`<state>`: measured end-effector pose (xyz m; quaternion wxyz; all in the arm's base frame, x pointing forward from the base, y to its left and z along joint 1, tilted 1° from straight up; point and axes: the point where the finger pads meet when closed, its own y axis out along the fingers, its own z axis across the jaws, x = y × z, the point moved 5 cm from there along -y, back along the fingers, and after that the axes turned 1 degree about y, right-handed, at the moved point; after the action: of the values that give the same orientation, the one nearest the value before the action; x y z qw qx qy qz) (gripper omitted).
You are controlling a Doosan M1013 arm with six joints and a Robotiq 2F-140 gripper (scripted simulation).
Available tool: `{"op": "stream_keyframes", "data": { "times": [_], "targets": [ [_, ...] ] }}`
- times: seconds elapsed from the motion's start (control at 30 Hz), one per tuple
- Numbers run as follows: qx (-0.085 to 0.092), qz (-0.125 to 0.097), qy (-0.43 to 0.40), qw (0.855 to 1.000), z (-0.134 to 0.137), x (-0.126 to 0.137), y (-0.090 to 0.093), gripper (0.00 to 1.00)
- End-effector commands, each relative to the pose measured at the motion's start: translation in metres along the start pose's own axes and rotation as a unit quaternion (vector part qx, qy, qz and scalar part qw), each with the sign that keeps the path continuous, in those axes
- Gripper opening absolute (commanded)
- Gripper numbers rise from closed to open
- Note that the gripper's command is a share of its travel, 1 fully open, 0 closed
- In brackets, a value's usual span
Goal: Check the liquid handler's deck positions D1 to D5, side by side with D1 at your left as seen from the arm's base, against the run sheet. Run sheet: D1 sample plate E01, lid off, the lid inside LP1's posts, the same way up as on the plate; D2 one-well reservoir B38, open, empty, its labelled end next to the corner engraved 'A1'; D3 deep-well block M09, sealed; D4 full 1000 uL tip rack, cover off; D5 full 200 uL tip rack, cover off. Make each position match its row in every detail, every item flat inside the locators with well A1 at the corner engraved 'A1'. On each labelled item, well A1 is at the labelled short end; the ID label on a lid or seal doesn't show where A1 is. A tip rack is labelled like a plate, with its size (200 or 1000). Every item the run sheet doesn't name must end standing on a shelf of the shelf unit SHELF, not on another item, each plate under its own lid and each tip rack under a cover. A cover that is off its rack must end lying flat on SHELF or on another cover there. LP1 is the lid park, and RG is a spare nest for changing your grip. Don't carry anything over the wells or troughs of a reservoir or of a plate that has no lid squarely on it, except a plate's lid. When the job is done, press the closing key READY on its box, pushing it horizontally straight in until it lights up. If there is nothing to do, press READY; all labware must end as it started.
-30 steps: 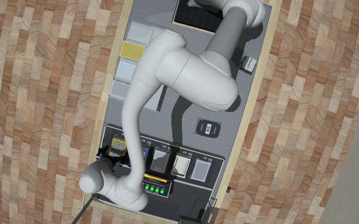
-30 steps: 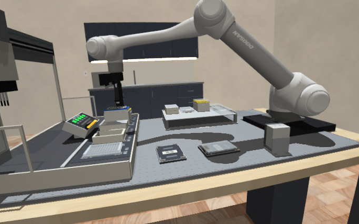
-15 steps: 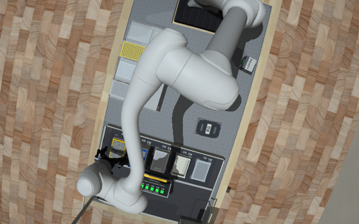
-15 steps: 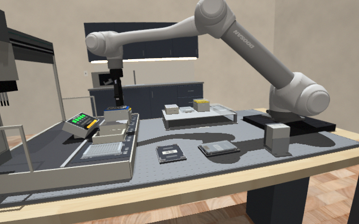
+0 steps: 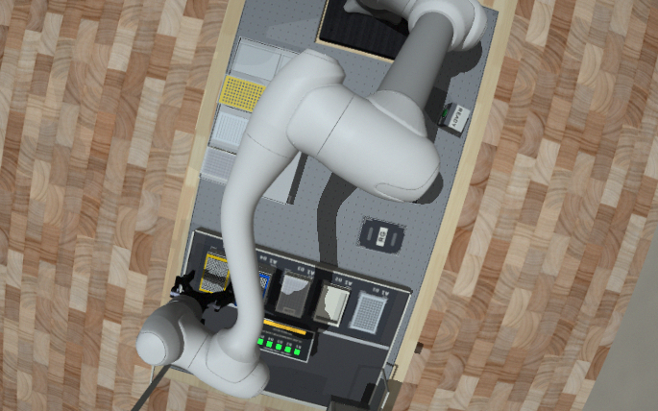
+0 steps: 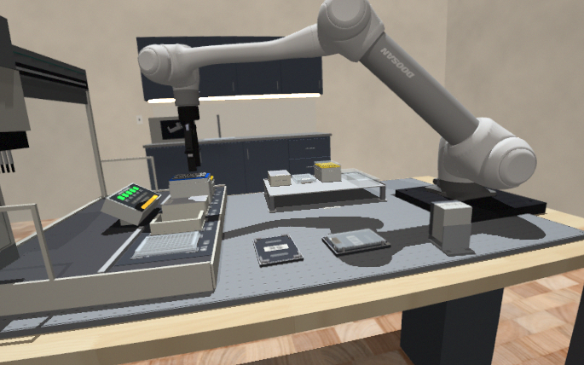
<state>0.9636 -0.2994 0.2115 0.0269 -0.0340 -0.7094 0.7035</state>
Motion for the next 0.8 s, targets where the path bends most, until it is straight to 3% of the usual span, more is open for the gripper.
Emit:
{"op": "stream_keyframes", "data": {
  "times": [0.0,0.77],
  "targets": [
    [-0.002,0.003,0.002,1.0,-0.001,-0.001,-0.013,0.79],
    [-0.002,0.003,0.003,1.0,-0.001,0.0,-0.047,0.79]
  ]
}}
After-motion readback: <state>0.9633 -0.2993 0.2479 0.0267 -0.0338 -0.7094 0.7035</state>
